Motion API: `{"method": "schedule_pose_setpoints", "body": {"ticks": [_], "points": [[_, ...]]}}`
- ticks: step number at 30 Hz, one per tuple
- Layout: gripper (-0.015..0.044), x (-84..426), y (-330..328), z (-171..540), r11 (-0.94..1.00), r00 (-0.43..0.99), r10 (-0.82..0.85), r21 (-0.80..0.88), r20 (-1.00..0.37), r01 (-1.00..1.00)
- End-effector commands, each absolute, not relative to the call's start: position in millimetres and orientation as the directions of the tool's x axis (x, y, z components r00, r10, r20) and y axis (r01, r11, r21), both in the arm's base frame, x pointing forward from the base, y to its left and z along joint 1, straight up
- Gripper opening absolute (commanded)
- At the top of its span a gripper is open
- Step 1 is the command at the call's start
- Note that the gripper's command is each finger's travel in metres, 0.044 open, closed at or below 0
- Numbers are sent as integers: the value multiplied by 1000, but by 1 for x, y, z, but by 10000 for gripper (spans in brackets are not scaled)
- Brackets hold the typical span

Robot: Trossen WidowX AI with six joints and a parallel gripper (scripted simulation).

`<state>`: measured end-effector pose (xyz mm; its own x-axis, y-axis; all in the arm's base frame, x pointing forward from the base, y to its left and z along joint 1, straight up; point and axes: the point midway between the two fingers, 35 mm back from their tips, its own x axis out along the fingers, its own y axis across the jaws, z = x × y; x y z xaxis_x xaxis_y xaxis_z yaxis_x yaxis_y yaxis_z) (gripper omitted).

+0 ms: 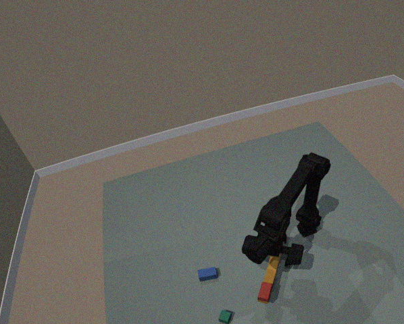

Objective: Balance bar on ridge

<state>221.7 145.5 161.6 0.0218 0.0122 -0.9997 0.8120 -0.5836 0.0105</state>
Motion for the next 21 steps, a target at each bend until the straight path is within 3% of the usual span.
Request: {"method": "schedule_pose_setpoints", "body": {"ticks": [1,21], "points": [[440,218,143,206,-583,25,14,12,-1000,812],[440,217,142,212,-583,25,13,12,-1000,812]]}}
